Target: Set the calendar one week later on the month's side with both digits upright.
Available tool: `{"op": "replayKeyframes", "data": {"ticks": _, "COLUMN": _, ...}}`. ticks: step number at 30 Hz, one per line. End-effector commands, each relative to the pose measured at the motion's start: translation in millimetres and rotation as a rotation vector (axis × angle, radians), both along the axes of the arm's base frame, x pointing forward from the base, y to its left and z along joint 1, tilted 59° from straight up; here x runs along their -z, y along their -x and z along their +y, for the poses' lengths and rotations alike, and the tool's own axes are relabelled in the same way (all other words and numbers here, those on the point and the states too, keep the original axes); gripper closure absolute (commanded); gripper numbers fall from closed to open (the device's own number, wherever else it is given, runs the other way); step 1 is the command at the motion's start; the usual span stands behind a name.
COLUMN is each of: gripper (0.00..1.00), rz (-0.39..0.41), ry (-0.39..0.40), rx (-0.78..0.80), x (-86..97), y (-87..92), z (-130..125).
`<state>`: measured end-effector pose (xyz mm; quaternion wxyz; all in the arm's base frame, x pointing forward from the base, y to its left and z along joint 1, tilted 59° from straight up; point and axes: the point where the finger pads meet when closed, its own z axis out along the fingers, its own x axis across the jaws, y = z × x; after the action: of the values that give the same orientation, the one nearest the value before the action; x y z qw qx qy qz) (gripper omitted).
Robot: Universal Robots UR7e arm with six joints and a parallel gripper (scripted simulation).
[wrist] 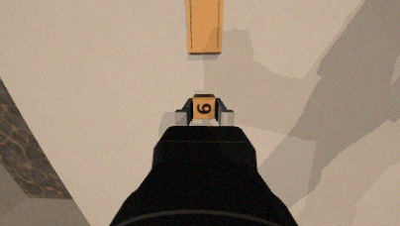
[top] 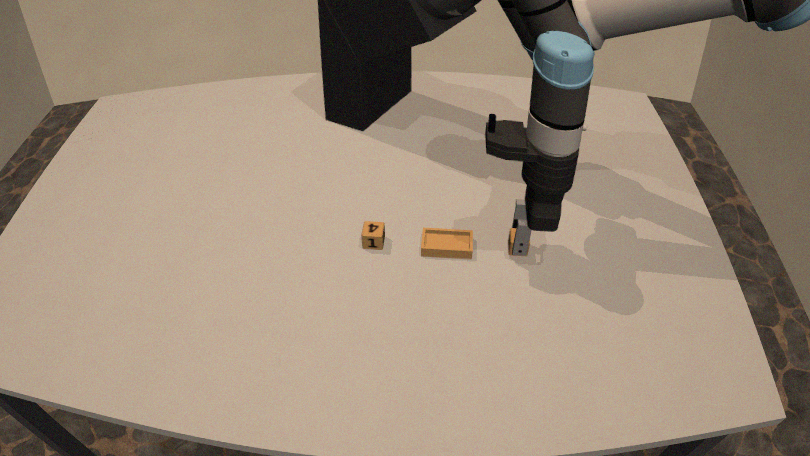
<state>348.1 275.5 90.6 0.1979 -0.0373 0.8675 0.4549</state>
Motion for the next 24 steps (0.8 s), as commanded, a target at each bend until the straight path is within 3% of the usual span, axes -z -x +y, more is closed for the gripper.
{"op": "replayKeyframes", "data": {"ticks": 1, "gripper": 0.43, "rz": 0.004, "ry": -0.001, "rx": -0.002, "x": 1.3, "y": 0.9, "z": 1.4}}
{"op": "replayKeyframes", "data": {"ticks": 24, "gripper": 0.43, "rz": 0.001, "ry": 0.000, "rx": 0.000, "x": 2.4, "y": -1.3, "z": 3.5}}
